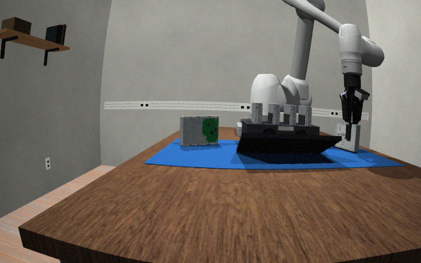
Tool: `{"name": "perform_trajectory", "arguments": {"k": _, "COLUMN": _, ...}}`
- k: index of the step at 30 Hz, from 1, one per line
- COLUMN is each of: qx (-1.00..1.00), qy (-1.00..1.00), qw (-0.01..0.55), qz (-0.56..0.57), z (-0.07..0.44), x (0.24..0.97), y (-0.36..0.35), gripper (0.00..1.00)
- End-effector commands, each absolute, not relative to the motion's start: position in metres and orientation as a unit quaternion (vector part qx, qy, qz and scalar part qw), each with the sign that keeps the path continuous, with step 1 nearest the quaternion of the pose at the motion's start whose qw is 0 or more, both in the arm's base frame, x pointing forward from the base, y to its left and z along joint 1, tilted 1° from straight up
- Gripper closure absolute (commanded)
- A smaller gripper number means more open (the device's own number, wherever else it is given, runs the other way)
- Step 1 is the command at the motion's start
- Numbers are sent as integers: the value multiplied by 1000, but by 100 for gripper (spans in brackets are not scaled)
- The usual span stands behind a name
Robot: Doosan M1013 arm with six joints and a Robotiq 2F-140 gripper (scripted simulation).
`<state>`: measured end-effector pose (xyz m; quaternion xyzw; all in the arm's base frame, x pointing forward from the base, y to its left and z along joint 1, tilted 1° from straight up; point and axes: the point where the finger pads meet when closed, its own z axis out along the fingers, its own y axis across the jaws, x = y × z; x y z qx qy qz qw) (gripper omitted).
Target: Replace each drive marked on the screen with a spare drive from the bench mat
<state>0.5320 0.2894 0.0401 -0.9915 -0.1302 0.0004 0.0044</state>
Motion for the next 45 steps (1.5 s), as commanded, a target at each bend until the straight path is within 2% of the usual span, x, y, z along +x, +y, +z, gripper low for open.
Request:
{"name": "perform_trajectory", "arguments": {"k": 1, "qx": -991, "qy": -130, "qw": 5, "qz": 0, "z": 43, "x": 532, "y": 290, "gripper": 90}}
{"name": "perform_trajectory", "arguments": {"k": 23, "qx": -991, "qy": -130, "qw": 5, "qz": 0, "z": 67, "x": 532, "y": 289, "gripper": 90}}
{"name": "perform_trajectory", "arguments": {"k": 45, "qx": -991, "qy": -130, "qw": 5, "qz": 0, "z": 122, "x": 532, "y": 289, "gripper": 90}}
